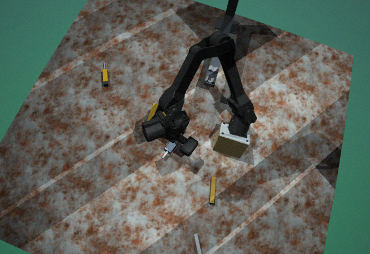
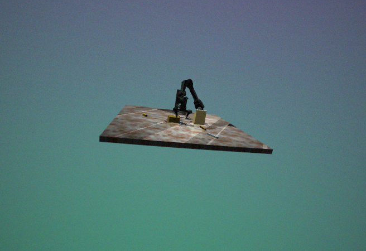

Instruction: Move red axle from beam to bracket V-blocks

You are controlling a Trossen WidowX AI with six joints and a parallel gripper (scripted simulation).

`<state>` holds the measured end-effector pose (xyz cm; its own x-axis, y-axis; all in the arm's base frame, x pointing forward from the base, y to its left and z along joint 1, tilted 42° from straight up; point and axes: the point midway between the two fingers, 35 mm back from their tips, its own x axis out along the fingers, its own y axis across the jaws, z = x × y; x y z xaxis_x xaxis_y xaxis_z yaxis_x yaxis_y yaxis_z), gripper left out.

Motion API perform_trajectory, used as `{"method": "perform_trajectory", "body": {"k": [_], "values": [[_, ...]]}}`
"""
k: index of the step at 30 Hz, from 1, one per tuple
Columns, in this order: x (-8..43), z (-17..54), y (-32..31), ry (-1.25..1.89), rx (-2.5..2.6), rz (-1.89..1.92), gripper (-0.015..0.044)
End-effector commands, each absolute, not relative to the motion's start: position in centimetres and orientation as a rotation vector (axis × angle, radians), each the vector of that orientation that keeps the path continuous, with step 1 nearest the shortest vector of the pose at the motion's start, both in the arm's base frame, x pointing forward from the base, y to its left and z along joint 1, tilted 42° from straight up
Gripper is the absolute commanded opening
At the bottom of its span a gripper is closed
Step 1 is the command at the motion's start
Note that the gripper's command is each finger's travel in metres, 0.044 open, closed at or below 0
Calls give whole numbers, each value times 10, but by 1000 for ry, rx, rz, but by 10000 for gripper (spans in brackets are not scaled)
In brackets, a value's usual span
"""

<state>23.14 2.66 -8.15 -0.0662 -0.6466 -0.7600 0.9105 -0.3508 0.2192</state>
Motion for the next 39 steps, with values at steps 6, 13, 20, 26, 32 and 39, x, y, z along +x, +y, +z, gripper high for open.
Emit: {"method": "perform_trajectory", "body": {"k": [6, 13, 20, 26, 32, 39], "values": [[228, -90, 17, 380, 959, -1692, 440], [228, -98, 10, 380, 959, -1692, 440], [227, -107, 3, 380, 958, -1692, 440], [226, -114, -4, 379, 958, -1692, 440], [225, -116, -6, 378, 957, -1692, 387], [225, -116, -6, 378, 957, -1692, 204]]}}
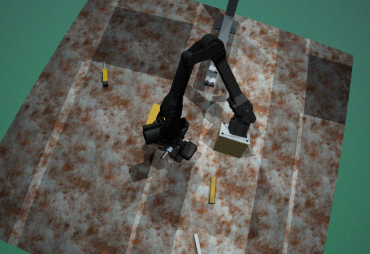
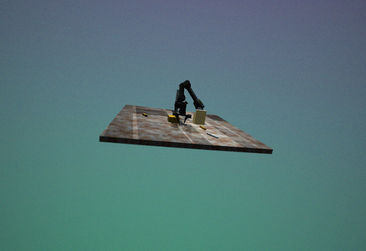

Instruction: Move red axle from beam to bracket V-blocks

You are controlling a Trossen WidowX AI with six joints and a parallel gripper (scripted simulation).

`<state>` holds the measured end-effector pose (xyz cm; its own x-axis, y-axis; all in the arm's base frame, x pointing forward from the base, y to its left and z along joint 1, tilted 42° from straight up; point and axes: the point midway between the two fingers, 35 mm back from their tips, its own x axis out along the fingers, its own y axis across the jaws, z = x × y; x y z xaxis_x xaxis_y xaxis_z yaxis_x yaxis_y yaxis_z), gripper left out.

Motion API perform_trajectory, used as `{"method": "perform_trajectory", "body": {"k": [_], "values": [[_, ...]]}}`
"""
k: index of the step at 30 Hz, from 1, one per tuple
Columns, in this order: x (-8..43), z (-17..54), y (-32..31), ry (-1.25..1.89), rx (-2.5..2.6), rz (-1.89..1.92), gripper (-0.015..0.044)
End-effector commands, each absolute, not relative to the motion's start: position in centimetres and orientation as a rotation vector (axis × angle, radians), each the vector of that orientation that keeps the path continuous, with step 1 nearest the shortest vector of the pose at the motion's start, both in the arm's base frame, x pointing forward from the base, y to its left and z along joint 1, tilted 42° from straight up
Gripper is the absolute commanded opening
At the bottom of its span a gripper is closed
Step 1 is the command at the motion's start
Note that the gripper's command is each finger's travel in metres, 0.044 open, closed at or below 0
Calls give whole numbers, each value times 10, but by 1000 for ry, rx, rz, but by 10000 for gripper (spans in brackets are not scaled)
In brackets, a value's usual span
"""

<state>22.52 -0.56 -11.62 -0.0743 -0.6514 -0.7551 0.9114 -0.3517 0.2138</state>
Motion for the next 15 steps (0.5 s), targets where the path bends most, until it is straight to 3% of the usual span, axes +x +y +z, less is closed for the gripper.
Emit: {"method": "perform_trajectory", "body": {"k": [1, 4, 11, 13, 15], "values": [[225, -116, -6, 378, 957, -1692, 177], [225, -116, -6, 378, 957, -1692, 99], [225, -116, -6, 378, 957, -1692, 52], [226, -116, -6, 379, 957, -1692, 0], [227, -112, -2, 379, 958, -1692, 0]]}}
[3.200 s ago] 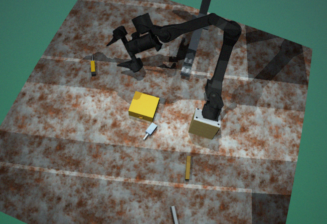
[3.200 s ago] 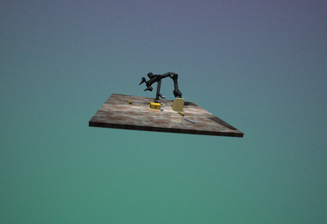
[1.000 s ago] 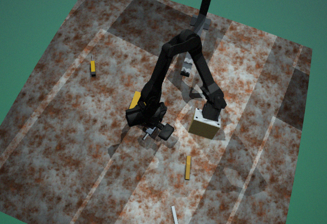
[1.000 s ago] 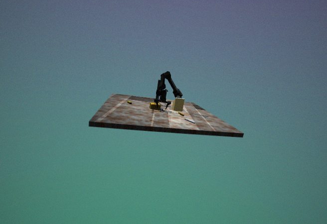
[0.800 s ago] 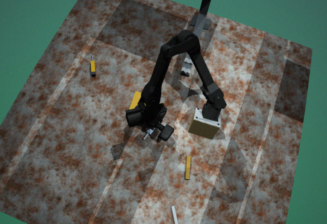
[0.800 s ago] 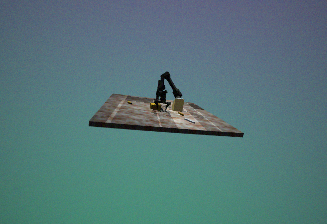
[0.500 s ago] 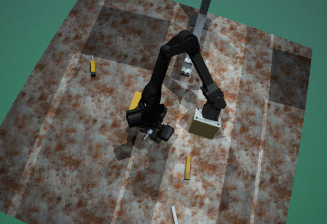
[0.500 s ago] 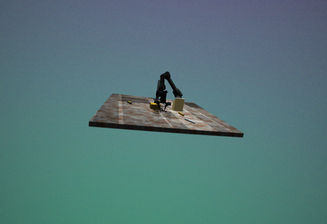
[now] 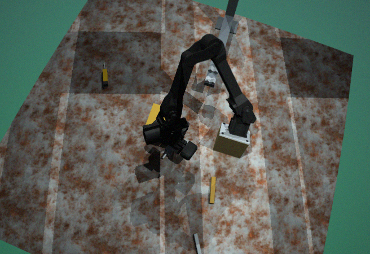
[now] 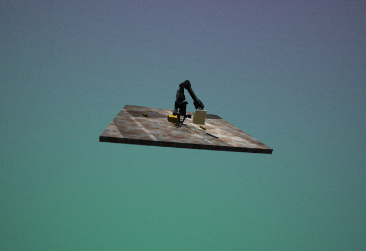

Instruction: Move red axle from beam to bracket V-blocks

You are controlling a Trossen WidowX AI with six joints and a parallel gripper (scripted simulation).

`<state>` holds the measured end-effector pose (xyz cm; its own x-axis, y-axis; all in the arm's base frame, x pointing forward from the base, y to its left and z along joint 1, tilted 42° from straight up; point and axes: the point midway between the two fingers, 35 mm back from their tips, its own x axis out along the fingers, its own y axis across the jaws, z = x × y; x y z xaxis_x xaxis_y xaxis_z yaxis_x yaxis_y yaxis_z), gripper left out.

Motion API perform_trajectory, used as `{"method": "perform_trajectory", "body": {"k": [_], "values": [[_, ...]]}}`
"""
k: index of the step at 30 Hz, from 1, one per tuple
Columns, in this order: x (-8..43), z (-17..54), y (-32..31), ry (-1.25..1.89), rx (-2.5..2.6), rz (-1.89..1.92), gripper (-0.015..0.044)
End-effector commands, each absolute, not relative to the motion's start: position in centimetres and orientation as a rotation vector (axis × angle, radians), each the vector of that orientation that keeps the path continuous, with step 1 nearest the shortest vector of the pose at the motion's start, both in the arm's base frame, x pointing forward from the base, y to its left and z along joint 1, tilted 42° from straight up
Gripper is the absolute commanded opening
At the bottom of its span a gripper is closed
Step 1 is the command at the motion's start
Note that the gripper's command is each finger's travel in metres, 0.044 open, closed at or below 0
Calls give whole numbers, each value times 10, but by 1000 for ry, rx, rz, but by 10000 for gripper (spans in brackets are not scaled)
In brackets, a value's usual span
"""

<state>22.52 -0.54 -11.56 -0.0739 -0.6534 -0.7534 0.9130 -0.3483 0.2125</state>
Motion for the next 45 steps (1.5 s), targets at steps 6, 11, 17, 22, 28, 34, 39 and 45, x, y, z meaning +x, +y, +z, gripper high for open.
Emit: {"method": "perform_trajectory", "body": {"k": [6, 11, 17, 22, 28, 34, 39, 45], "values": [[231, -85, 23, 383, 961, -1691, 0], [233, -59, 46, 383, 961, -1692, 0], [236, -56, 49, 385, 958, -1691, 0], [236, -57, 47, 449, 899, -1663, 0], [236, -57, 47, 577, 778, -1601, 0], [238, -56, 45, 657, 701, -1557, 0], [251, -41, 31, 674, 704, -1548, 0], [266, -18, 7, 693, 704, -1535, 0]]}}
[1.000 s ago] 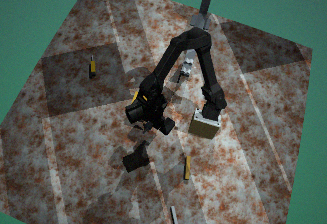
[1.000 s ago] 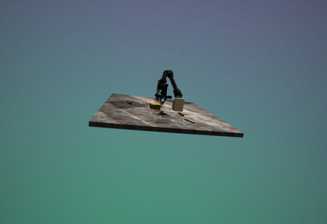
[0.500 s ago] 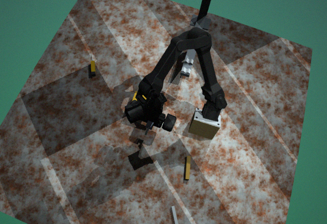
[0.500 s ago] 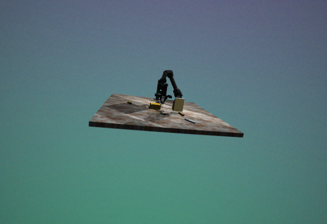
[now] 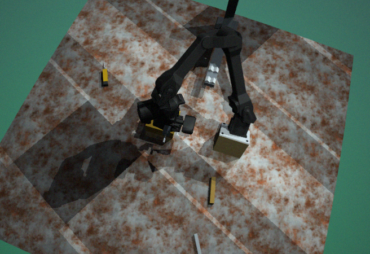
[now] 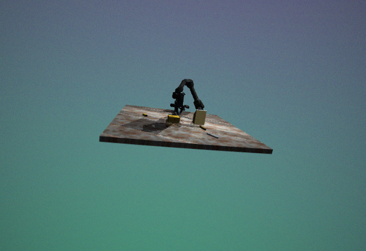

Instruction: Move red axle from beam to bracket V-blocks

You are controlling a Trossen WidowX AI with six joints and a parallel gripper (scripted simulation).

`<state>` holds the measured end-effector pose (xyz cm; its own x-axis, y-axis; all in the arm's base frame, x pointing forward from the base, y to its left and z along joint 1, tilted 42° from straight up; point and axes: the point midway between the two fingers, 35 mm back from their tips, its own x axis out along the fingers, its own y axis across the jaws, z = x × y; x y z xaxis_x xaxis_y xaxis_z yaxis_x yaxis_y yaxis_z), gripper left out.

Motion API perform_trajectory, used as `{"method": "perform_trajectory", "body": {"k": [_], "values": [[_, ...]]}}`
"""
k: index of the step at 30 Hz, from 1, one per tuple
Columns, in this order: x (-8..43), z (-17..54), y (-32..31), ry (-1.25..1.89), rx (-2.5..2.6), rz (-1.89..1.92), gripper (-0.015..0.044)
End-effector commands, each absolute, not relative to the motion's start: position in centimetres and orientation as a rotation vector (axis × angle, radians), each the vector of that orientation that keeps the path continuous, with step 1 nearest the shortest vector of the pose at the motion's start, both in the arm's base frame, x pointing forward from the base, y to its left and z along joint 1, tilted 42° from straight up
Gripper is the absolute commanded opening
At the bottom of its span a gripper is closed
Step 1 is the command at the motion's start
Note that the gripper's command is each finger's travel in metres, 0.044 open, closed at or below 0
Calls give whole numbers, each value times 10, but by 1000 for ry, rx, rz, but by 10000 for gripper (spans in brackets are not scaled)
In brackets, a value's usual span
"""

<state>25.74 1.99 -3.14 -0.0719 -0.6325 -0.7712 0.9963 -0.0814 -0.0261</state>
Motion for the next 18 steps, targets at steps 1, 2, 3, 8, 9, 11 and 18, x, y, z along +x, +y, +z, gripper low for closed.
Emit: {"method": "perform_trajectory", "body": {"k": [1, 2, 3, 8, 9, 11, 18], "values": [[269, -14, 2, 695, 704, -1533, 0], [271, -10, -3, 697, 703, -1532, 0], [272, -6, -7, 699, 702, -1530, 0], [280, 15, -32, 704, 696, -1523, 0], [281, 19, -37, 704, 694, -1523, 0], [282, 28, -47, 704, 690, -1521, 0], [282, 59, -84, 700, 669, -1522, 0]]}}
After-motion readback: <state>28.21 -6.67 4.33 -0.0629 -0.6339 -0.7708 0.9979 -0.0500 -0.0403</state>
